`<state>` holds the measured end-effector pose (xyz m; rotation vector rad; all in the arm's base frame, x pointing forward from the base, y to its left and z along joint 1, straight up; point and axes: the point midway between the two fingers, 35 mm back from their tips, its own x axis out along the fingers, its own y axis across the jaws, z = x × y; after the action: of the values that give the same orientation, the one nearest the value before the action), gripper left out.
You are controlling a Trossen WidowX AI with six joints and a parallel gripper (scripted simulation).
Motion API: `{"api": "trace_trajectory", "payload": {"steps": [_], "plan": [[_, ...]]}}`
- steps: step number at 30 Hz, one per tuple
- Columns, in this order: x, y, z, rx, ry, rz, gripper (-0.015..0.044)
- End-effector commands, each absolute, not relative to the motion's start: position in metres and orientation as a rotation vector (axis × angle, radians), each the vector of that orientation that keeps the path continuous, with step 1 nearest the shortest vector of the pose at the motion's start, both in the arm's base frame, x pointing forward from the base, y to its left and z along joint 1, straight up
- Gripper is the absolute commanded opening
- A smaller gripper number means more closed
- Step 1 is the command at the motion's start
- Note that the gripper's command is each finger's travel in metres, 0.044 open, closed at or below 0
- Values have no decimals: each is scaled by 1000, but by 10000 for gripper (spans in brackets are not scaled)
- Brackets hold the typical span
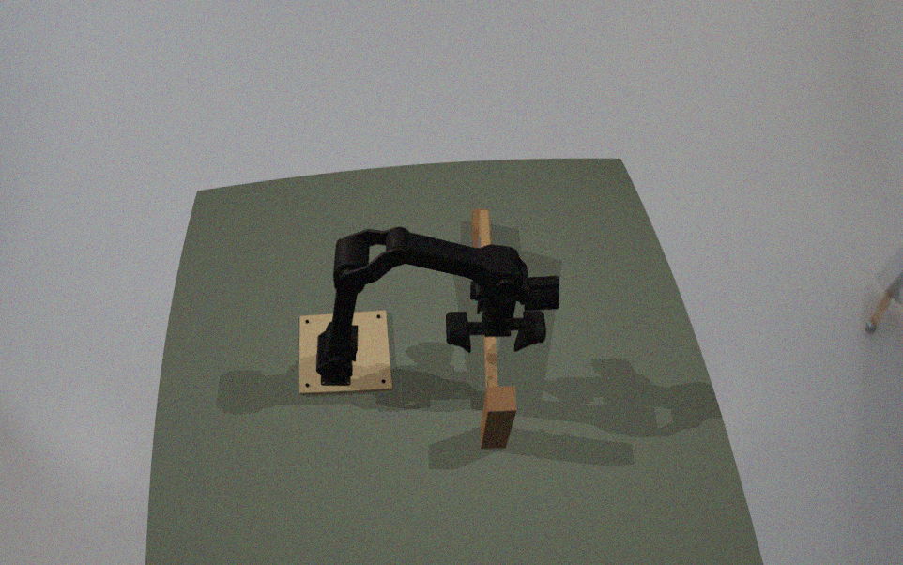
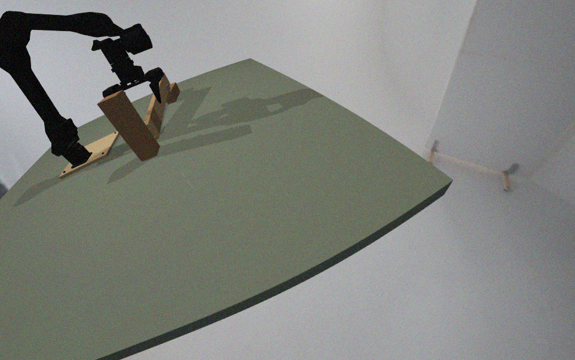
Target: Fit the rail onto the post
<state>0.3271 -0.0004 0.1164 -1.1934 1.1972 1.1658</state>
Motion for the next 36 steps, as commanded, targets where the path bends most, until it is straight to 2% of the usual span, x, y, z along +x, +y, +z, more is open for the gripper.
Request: {"api": "trace_trajectory", "payload": {"steps": [1,35,36], "plan": [[328,-1,110,-1195,1203,1158,440],[329,-1,57,-1195,1203,1158,440],[329,-1,57,-1195,1203,1158,414]]}}
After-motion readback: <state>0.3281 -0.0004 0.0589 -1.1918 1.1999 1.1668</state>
